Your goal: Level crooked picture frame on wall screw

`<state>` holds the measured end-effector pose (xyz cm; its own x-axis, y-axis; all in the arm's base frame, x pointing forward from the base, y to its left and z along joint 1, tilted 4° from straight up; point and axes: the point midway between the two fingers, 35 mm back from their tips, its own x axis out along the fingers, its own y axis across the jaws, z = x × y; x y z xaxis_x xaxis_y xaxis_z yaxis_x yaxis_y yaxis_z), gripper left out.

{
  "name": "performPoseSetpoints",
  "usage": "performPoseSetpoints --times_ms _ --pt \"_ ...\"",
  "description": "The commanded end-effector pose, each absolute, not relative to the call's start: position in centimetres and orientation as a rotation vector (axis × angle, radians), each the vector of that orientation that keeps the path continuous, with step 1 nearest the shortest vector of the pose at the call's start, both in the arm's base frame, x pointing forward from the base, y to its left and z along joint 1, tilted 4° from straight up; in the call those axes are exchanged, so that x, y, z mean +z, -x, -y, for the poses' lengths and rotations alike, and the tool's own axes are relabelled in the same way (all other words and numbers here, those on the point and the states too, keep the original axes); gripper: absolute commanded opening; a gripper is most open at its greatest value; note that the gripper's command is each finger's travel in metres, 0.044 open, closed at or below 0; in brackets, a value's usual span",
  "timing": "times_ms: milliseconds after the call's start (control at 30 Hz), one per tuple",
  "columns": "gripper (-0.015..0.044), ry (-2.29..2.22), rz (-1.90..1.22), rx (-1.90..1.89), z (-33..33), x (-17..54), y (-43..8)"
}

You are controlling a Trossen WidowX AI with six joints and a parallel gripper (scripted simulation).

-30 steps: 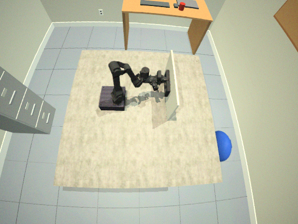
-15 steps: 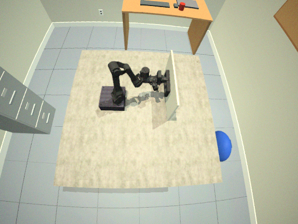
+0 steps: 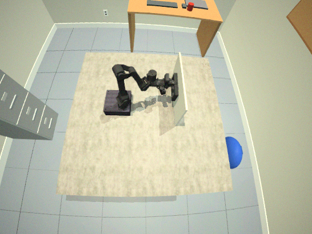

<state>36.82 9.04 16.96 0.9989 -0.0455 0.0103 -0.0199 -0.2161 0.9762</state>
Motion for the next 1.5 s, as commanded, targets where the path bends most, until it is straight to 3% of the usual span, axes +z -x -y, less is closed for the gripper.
performPoseSetpoints --times_ms 0,1467 --pt "0.0 -1.799 0.058 -0.013 -8.91 17.54 -36.8" --pt "0.0 -1.799 0.058 -0.013 -8.87 17.73 -36.79"
